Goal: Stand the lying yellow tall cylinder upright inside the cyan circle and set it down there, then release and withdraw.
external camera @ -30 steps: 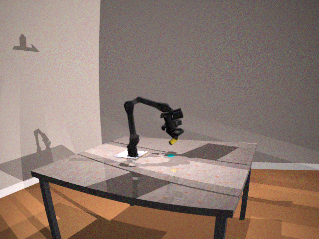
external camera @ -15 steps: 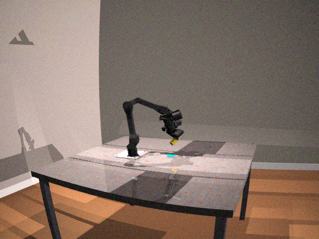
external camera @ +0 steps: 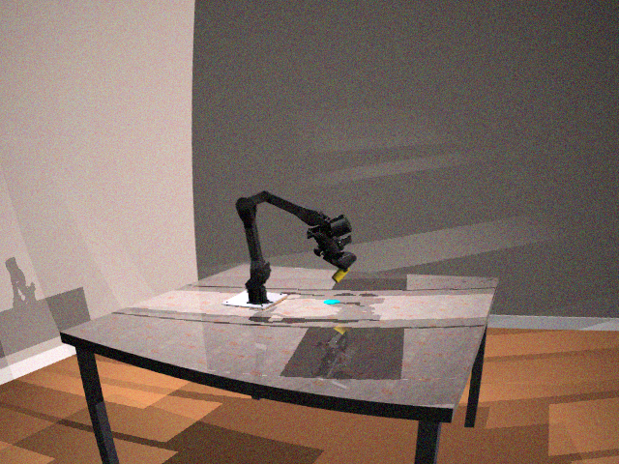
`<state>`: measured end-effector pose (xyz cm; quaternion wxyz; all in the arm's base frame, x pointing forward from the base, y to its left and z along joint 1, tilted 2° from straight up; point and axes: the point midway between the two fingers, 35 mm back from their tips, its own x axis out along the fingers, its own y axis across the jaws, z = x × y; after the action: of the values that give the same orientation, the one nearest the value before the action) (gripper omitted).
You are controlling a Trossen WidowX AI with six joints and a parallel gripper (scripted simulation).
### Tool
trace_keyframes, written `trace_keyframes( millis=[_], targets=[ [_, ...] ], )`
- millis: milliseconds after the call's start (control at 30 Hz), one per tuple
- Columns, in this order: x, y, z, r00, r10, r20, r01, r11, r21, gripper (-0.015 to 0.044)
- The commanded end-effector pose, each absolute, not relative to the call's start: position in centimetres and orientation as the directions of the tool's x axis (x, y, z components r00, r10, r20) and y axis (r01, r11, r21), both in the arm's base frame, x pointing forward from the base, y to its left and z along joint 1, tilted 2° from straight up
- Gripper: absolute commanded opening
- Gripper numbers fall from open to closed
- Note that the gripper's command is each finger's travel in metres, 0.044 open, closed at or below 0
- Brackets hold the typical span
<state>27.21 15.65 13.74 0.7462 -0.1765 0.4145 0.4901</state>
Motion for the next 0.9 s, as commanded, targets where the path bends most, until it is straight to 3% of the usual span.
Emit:
trace_keyframes(
  millis=[0, 867],
  targets=[
    [27.28, 15.65, 13.96, 0.19, 0.611, -0.769, -0.876, 0.459, 0.148, 0.0105],
    [27.57, 15.11, 14.15, 0.252, 0.724, -0.643, -0.88, 0.447, 0.159, 0.0105]
  ],
)
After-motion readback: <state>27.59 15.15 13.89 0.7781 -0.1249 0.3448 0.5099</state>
